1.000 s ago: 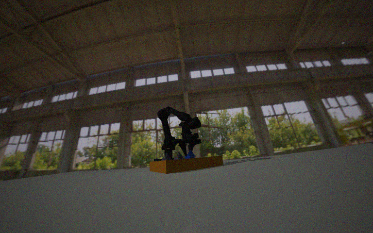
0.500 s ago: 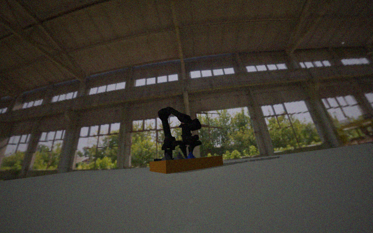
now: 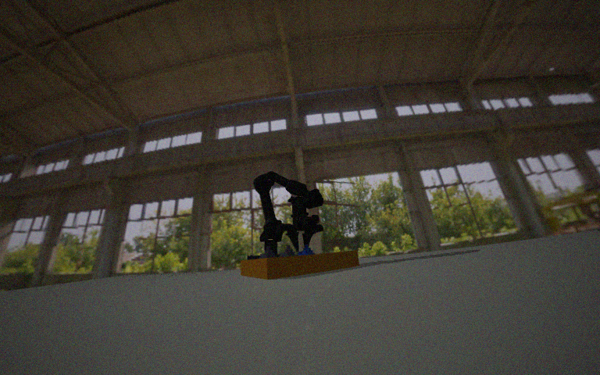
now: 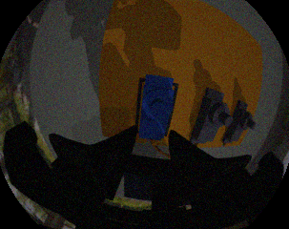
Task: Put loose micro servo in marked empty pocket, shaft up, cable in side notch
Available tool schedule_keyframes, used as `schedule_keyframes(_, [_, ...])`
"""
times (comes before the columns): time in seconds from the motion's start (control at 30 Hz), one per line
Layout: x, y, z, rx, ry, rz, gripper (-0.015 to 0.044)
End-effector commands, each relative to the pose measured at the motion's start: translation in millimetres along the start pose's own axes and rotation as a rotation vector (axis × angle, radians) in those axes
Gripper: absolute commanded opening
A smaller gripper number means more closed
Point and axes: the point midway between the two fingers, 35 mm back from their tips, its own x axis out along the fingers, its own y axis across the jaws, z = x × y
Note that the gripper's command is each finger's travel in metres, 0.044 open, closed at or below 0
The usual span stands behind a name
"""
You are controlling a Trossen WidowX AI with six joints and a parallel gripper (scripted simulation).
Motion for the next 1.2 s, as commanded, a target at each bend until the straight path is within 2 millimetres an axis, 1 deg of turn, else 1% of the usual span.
schedule_keyframes(0.0, [-24,0,-1,0.003,-0.022,0.005,0.0187])
schedule_keyframes(0.3, [-25,0,-2,0.003,-0.022,0.005,0.0187])
schedule_keyframes(0.33, [-22,0,0,0.000,-0.012,0.004,0.0214])
schedule_keyframes(0.43, [-32,2,13,0.001,-0.014,0.005,0.0292])
schedule_keyframes(0.6, [-60,4,54,0.000,-0.020,0.006,0.0424])
schedule_keyframes(0.63, [-65,3,62,0.001,-0.021,0.006,0.0440])
schedule_keyframes(0.77, [-86,1,98,0.002,-0.028,0.005,0.0440])
schedule_keyframes(0.83, [-92,0,109,0.002,-0.030,0.005,0.0440])
schedule_keyframes(1.0, [-92,0,110,0.002,-0.030,0.005,0.0440])
schedule_keyframes(1.03, [-95,0,110,0.003,-0.031,0.005,0.0440])
schedule_keyframes(1.1, [-106,0,107,0.003,-0.032,0.004,0.0440])
schedule_keyframes(1.17, [-124,0,102,0.004,-0.035,0.003,0.0440])
